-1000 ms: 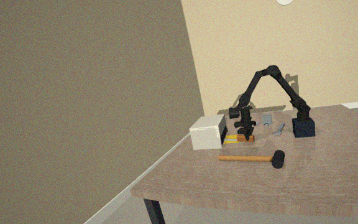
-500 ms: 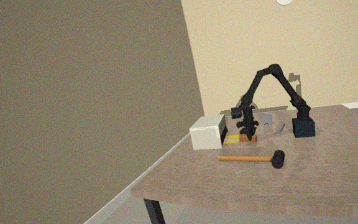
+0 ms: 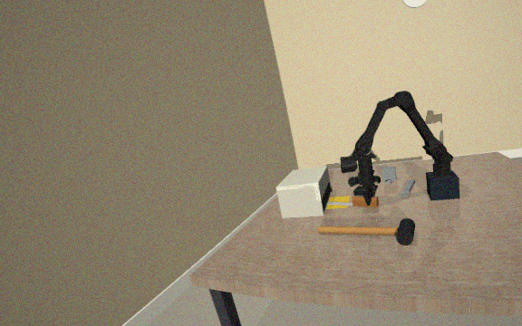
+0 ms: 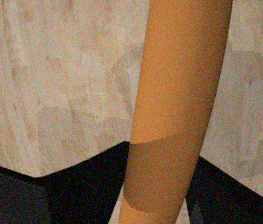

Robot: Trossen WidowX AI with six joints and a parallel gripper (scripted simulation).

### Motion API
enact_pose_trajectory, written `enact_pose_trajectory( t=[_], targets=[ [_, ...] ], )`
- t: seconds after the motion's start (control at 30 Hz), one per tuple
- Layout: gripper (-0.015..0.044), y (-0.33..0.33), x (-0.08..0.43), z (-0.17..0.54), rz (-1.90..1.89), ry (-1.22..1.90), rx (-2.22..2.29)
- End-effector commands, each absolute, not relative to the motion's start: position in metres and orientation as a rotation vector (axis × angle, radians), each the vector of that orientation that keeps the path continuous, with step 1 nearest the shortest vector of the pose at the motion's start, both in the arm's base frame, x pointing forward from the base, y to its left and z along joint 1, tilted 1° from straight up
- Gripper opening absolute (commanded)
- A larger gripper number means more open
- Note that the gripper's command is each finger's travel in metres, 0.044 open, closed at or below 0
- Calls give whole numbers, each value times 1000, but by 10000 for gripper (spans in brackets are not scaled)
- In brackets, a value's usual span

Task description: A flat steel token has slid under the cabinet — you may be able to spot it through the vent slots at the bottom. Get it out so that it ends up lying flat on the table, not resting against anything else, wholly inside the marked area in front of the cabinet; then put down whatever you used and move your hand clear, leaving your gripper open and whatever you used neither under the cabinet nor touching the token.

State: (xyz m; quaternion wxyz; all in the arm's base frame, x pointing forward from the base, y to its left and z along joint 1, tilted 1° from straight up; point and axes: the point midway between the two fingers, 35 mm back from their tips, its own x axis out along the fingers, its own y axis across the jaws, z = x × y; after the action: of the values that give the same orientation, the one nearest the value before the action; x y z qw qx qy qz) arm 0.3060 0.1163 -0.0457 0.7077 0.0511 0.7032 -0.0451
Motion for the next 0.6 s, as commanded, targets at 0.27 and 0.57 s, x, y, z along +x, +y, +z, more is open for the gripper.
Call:
enact_pose_trajectory(
  t=[0.27,0.57],
  targets=[
    [0,119,289,-47,-102,1567,113],
    [0,121,277,-47,-102,1568,114]
  ],
)
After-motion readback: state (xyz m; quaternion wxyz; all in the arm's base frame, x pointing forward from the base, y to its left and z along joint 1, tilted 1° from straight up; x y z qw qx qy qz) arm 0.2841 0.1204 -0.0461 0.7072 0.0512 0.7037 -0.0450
